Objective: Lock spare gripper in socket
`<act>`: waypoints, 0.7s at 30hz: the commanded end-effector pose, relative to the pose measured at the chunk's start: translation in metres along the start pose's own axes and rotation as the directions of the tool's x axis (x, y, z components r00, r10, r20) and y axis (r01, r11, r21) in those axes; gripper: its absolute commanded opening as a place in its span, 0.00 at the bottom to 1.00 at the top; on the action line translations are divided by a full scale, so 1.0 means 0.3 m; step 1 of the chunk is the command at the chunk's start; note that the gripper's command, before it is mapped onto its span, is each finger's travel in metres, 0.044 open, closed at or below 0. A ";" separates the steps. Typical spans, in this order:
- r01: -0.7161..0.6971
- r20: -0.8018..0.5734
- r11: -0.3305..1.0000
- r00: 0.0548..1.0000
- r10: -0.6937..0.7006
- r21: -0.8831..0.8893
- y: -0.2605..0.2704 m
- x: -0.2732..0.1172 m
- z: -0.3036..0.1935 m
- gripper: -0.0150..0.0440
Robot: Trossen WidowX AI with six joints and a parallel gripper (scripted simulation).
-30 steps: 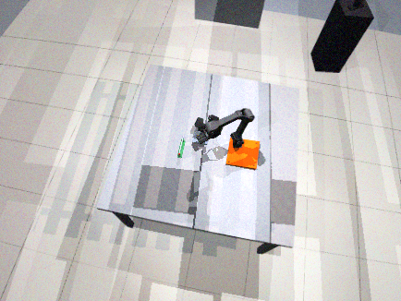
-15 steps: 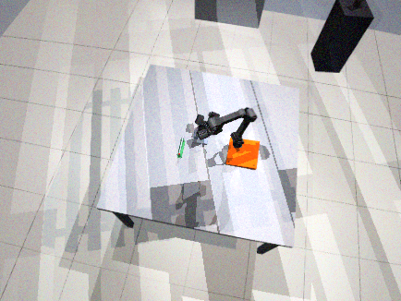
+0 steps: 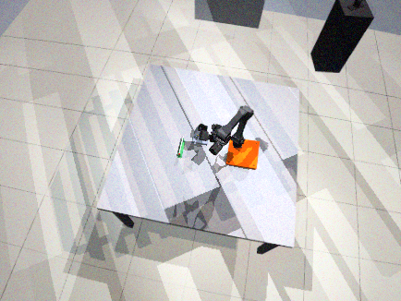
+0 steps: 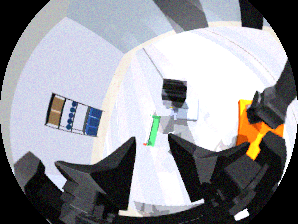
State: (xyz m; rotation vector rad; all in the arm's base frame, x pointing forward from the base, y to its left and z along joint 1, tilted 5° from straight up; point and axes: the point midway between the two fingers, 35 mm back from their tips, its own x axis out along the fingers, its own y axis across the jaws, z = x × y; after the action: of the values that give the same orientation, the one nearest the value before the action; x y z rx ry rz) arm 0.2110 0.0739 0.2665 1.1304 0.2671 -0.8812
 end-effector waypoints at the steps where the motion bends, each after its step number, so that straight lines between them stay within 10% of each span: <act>1: -0.003 -0.023 1.000 1.000 0.003 0.014 0.000 -0.015 -0.015 0.56; 10: 0.136 -0.027 0.821 0.983 -0.181 -0.554 0.067 0.063 -0.076 0.56; 21: -0.043 -0.068 0.071 0.918 -0.391 -0.997 0.154 0.209 -0.127 0.56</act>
State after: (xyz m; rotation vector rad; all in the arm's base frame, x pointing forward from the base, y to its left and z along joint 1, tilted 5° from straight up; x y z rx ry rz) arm 0.2601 0.0859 0.2536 0.2742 0.8494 -0.7284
